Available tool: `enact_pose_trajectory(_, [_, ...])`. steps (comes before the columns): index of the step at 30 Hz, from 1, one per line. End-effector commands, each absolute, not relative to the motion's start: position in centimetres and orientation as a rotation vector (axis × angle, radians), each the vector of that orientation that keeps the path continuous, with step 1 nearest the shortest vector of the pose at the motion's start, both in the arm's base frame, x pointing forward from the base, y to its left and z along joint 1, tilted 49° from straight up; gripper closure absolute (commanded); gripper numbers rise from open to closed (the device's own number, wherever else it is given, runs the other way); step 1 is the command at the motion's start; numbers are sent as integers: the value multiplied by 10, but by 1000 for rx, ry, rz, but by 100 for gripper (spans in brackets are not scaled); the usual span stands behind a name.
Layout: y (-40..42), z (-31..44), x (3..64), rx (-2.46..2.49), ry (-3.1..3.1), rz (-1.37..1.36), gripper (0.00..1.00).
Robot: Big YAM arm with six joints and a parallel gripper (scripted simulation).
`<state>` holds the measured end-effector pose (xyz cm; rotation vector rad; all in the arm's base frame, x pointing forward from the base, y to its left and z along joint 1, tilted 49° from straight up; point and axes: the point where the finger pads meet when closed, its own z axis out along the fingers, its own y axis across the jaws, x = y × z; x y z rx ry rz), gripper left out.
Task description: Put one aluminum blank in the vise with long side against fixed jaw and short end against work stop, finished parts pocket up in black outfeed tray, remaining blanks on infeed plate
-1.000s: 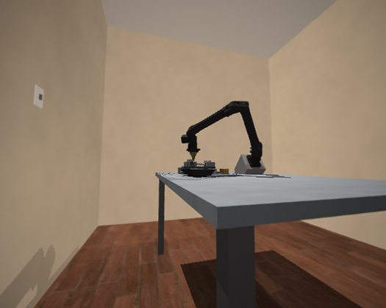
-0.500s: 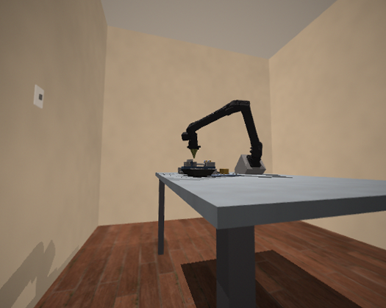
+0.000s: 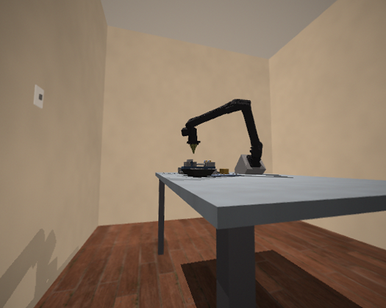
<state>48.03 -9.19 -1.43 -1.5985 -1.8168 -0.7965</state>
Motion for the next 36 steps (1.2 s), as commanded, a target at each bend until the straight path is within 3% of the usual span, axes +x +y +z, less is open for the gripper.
enact_pose_trajectory(1, [-117,5,495,-1618,-1862,-836,100])
enact_pose_trajectory(36, [-101,-3,494,-1588,-1860,-811,100])
